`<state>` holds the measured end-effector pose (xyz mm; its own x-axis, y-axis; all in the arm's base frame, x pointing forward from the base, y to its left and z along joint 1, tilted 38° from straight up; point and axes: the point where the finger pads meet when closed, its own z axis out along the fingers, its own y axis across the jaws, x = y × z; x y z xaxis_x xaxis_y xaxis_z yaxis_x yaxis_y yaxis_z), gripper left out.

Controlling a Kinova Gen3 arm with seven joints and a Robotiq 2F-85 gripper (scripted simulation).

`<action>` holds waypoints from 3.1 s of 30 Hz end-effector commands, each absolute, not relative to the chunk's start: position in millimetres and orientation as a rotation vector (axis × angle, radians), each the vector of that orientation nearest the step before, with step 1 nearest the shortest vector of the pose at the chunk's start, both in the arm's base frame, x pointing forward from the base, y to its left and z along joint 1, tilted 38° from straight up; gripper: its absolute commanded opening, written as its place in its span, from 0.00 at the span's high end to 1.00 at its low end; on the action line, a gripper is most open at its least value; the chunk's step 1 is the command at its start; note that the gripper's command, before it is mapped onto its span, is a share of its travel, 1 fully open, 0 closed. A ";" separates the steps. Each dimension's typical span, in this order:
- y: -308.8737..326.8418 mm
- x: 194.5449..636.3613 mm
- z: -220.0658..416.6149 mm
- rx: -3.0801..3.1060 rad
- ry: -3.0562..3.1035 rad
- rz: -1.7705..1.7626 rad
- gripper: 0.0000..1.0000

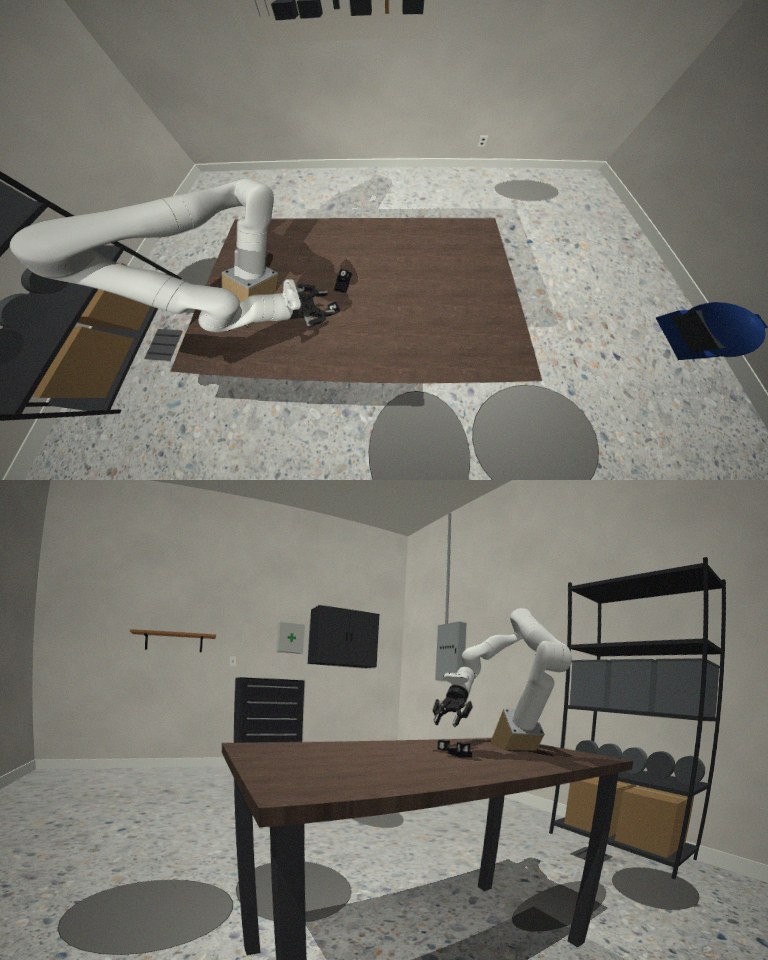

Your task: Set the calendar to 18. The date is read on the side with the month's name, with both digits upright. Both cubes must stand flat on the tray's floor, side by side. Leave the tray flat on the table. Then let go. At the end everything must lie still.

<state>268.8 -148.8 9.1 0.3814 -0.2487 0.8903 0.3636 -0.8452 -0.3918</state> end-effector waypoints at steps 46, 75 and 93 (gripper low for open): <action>-149.2 271.8 14.8 -2.434 -0.295 -0.947 0.31; -148.9 274.3 16.7 -2.559 -0.386 -0.625 0.00; -151.0 272.3 20.4 -2.559 -0.405 -0.630 0.00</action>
